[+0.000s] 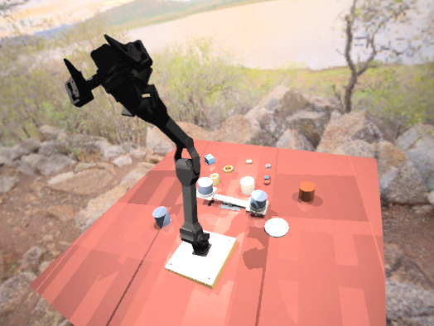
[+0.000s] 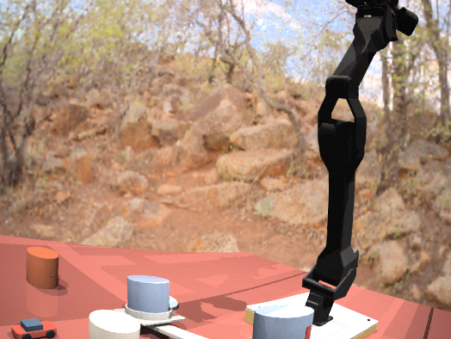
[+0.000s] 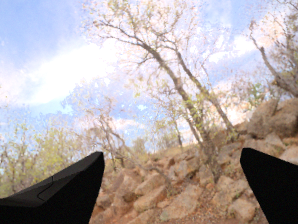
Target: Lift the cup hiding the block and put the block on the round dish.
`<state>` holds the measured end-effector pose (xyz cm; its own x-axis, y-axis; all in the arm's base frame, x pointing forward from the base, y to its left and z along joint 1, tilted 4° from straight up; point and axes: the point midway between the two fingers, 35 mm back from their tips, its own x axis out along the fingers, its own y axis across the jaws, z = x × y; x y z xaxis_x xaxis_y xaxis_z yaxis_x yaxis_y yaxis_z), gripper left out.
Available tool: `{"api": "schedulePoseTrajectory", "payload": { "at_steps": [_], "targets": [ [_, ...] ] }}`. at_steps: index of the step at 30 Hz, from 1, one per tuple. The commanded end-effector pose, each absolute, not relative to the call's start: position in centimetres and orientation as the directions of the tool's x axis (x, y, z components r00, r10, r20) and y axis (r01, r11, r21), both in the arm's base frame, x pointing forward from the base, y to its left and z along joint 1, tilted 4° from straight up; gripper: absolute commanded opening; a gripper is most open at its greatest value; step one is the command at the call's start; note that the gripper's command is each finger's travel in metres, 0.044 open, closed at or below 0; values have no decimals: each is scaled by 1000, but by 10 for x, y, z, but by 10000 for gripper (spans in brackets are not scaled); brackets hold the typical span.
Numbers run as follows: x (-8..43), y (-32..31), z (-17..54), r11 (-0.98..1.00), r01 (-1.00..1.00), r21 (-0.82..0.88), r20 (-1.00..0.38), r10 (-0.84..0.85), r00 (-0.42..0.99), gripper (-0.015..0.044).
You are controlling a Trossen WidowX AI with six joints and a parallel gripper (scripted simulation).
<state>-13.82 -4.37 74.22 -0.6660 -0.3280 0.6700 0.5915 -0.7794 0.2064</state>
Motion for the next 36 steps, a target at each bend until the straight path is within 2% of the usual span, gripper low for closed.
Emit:
{"api": "schedulePoseTrajectory", "payload": {
  "at_steps": [1, 2, 11, 19, 28, 36],
  "targets": [
    [-139, -43, 742, -783, 587, 207, 669, -325, -669, 426],
    [-140, -41, 740, -793, 573, 207, 665, -316, -677, 440],
    [-164, 0, 717, -928, 303, 215, 589, -124, -799, 440],
    [-172, 45, 694, -977, 34, 212, 519, 83, -851, 440],
    [-166, 99, 664, -942, -269, 202, 426, 331, -842, 440],
    [-144, 144, 636, -835, -518, 184, 342, 549, -763, 440]
  ]
}}
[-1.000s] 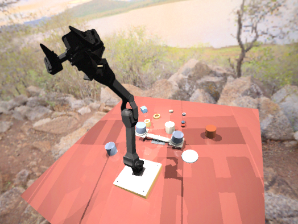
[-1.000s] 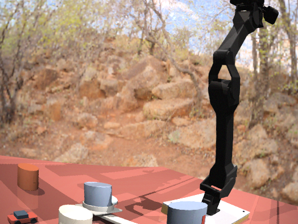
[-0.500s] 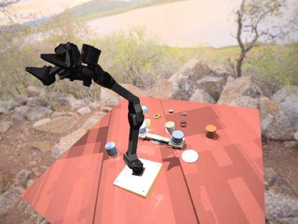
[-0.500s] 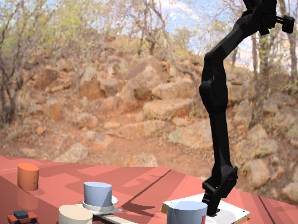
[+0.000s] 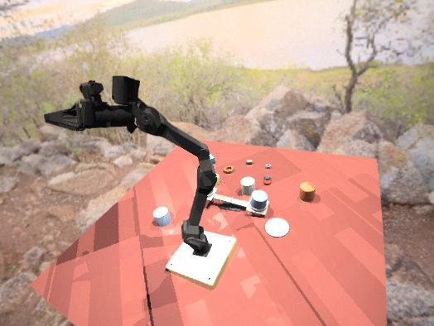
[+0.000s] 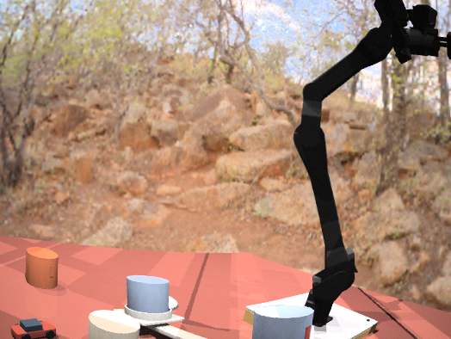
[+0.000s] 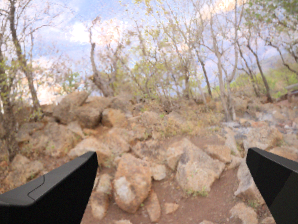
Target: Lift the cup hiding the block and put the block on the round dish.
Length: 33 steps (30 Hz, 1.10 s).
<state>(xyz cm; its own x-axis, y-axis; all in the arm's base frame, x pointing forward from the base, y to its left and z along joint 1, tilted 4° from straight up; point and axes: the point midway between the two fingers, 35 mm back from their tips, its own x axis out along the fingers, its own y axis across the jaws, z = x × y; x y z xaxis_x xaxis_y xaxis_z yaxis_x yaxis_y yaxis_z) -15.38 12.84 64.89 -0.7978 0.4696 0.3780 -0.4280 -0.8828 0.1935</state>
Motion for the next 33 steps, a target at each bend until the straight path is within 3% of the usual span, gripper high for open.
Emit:
{"api": "schedulePoseTrajectory", "payload": {
  "at_steps": [1, 18, 33],
  "targets": [
    [-140, 150, 632, -817, -547, 181, 331, 574, -749, 440],
    [-48, 217, 561, -393, -911, 127, 121, 918, -379, 440],
    [59, 221, 491, 78, -994, 73, -82, 994, 72, 440]
  ]
}}
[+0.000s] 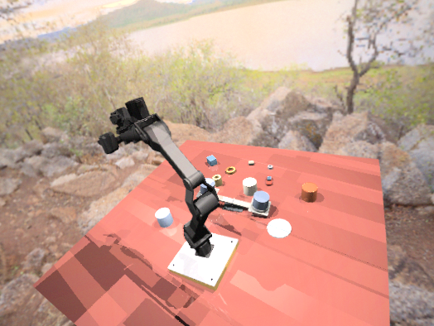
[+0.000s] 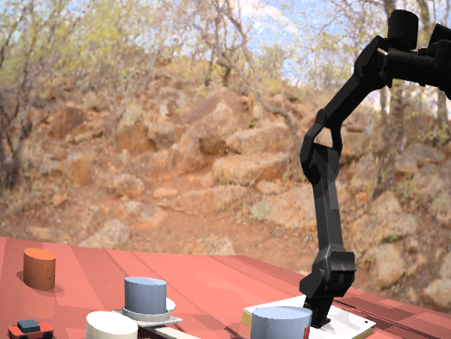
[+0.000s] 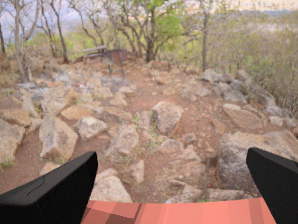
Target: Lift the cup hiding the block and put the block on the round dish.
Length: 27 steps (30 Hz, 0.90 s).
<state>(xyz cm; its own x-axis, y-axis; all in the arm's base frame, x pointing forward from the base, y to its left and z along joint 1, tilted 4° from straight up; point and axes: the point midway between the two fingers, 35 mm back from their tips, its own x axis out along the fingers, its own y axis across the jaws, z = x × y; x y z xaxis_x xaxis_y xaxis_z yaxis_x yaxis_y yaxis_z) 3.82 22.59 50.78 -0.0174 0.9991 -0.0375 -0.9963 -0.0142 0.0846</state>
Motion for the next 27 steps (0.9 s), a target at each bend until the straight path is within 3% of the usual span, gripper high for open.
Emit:
{"api": "schedulePoseTrajectory", "payload": {
  "at_steps": [1, 15, 27],
  "targets": [
    [66, 219, 486, 109, -992, 70, -96, 990, 102, 440],
    [154, 162, 413, 525, -851, 27, -292, 818, 495, 440],
    [193, 83, 349, 797, -604, 12, -452, 543, 708, 440]
  ]
}}
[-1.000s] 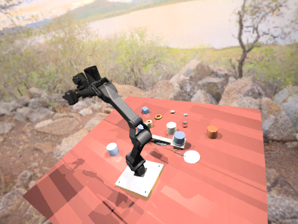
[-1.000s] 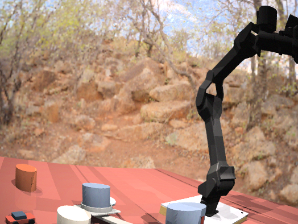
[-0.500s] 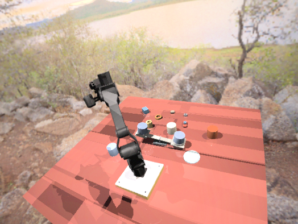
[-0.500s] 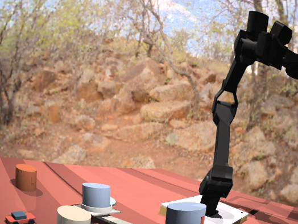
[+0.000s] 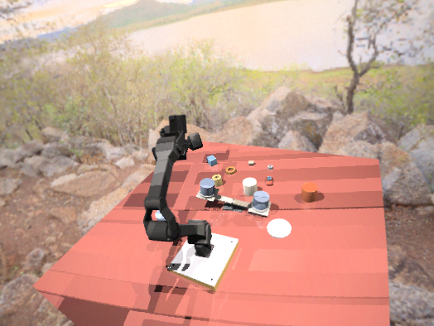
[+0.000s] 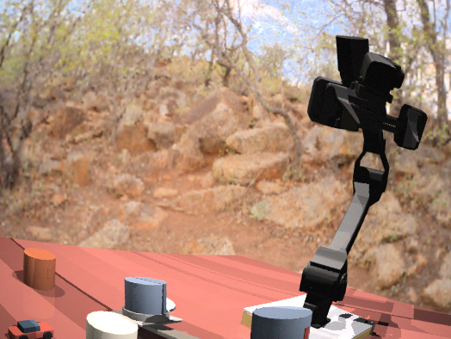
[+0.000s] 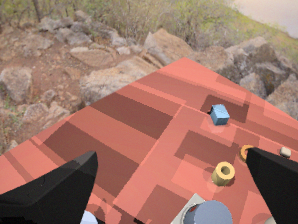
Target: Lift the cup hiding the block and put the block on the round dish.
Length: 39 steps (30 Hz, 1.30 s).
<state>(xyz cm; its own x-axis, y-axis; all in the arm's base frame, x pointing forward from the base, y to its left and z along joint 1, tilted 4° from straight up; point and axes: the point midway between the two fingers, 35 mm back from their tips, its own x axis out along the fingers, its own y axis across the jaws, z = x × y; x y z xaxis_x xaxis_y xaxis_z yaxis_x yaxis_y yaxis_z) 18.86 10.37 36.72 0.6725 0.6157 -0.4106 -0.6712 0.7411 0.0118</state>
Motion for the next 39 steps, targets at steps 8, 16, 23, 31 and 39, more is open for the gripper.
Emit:
{"api": "schedulePoseTrajectory", "payload": {
  "at_steps": [8, 16, 23, 31, 39],
  "targets": [
    [194, 27, 306, 920, -392, 18, -549, 337, 765, 440],
    [177, -23, 263, 987, -158, 40, -634, 147, 759, 440],
    [159, -48, 236, 998, 5, 64, -683, 40, 730, 440],
    [165, -57, 236, 988, 77, 136, -715, 44, 698, 440],
    [180, -79, 232, 927, 263, 269, -785, 53, 617, 440]
  ]
}}
